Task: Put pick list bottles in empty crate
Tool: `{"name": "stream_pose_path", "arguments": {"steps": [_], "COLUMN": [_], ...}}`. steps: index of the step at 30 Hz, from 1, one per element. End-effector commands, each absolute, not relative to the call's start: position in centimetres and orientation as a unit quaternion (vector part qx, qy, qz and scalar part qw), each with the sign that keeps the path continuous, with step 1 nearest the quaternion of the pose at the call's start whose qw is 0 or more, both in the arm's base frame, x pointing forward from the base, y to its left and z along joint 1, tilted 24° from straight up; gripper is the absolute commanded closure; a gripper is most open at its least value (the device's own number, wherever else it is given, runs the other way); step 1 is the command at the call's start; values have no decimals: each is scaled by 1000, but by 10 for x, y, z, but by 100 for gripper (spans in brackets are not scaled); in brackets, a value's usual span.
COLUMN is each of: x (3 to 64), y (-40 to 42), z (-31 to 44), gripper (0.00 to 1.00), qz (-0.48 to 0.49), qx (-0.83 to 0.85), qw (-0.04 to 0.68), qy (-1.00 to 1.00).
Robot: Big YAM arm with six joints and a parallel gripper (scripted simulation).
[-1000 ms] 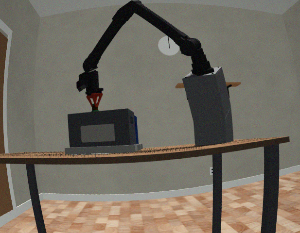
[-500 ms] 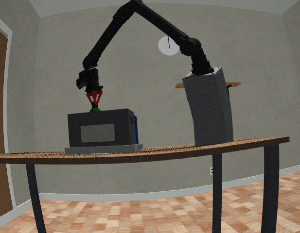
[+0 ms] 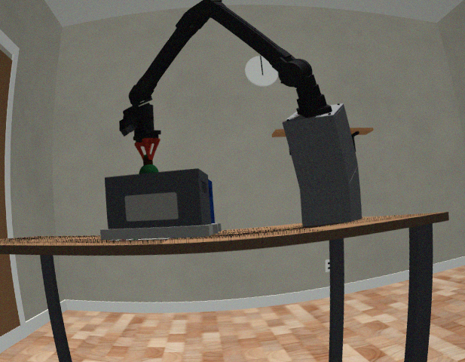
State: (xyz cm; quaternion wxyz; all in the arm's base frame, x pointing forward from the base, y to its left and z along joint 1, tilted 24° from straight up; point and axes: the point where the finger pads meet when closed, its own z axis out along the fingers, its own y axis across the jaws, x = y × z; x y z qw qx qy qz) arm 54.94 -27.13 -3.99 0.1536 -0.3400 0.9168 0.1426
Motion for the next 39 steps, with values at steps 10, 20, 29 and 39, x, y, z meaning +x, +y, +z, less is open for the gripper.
{"name": "stream_pose_path", "arguments": {"steps": [10, 20, 29, 39], "x": [552, 550, 550, 551], "y": [-315, -317, -317, -319], "z": [26, 28, 30, 30], "gripper": [100, 100, 100, 100], "qz": [97, 96, 96, 96], "qx": [-333, -333, -333, -333], "qw": [186, 186, 186, 186], "qy": [919, 919, 919, 919]}}
